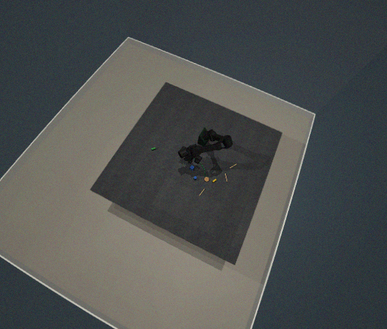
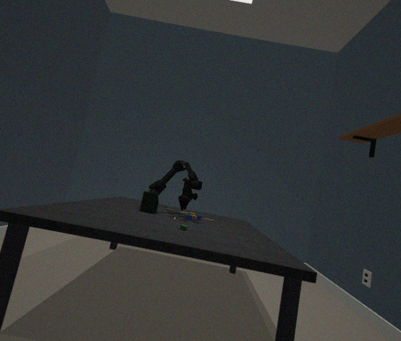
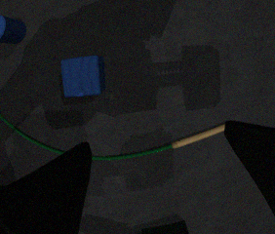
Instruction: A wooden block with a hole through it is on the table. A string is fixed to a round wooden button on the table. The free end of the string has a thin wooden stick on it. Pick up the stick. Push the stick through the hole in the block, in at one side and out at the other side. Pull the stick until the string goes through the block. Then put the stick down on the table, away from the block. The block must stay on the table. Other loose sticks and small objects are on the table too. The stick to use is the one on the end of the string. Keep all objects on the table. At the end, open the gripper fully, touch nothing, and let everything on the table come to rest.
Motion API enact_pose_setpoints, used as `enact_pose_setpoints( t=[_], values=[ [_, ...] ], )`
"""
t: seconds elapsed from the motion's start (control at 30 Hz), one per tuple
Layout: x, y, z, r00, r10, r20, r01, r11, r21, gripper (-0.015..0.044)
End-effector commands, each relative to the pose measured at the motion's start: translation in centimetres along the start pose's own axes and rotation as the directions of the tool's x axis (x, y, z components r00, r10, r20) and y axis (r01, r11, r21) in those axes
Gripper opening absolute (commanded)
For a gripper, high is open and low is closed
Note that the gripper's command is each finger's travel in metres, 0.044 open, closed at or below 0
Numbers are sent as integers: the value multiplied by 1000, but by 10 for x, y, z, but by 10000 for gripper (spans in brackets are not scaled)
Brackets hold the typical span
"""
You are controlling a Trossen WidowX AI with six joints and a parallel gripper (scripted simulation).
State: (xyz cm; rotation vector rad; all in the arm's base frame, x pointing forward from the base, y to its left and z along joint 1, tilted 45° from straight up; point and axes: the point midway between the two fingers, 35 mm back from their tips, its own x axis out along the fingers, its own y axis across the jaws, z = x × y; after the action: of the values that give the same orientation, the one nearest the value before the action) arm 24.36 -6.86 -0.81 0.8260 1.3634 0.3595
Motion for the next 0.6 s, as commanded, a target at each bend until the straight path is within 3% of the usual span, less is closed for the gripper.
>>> enact_pose_setpoints(
  t=[0.0,0.23,0.57],
  values=[
    [3,-23,-29,1000,-6,-12,13,573,819,440],
    [4,-29,-40,1000,-2,-13,13,183,983,440],
    [4,-29,-41,1000,-2,-13,13,172,985,440]
  ],
)
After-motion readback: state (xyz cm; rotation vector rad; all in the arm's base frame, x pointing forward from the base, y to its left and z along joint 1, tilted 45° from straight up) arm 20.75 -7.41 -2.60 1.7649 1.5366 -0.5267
